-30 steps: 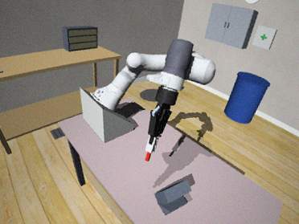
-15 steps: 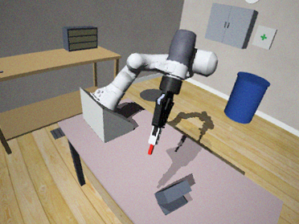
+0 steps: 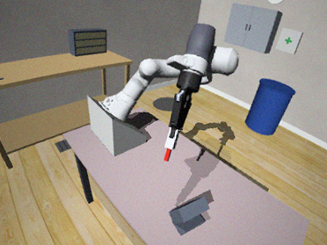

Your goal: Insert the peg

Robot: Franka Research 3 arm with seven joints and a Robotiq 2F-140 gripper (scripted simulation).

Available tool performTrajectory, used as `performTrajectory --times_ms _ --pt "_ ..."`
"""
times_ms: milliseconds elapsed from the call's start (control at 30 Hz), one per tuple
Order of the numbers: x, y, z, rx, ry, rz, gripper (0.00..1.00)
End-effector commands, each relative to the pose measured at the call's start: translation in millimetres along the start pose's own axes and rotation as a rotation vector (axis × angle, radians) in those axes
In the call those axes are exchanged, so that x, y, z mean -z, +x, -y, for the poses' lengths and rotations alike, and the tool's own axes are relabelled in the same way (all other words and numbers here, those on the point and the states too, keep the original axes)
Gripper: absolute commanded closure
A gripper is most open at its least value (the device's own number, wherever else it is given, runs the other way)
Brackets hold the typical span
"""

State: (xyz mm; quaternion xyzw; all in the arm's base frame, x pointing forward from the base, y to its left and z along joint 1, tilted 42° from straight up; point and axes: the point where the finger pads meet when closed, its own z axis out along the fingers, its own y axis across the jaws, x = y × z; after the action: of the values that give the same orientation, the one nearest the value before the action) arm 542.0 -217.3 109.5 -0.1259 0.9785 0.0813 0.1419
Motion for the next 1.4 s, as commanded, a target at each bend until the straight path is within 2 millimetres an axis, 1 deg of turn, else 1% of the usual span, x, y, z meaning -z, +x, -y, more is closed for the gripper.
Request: performTrajectory --times_ms 0,167,233,733,800,1233,1367 --pt "10 -1 9 0.053 0.031 0.01 1.0" --pt "23 -2 17 0.076 0.06 0.025 1.0" --pt "23 -2 17 0.076 0.06 0.025 1.0" --pt "55 -3 41 0.141 0.141 0.067 1.0" --pt "55 -3 41 0.141 0.141 0.067 1.0" --pt "77 -1 61 0.192 0.203 0.1 1.0" --pt "80 0 64 0.2 0.212 0.105 1.0"
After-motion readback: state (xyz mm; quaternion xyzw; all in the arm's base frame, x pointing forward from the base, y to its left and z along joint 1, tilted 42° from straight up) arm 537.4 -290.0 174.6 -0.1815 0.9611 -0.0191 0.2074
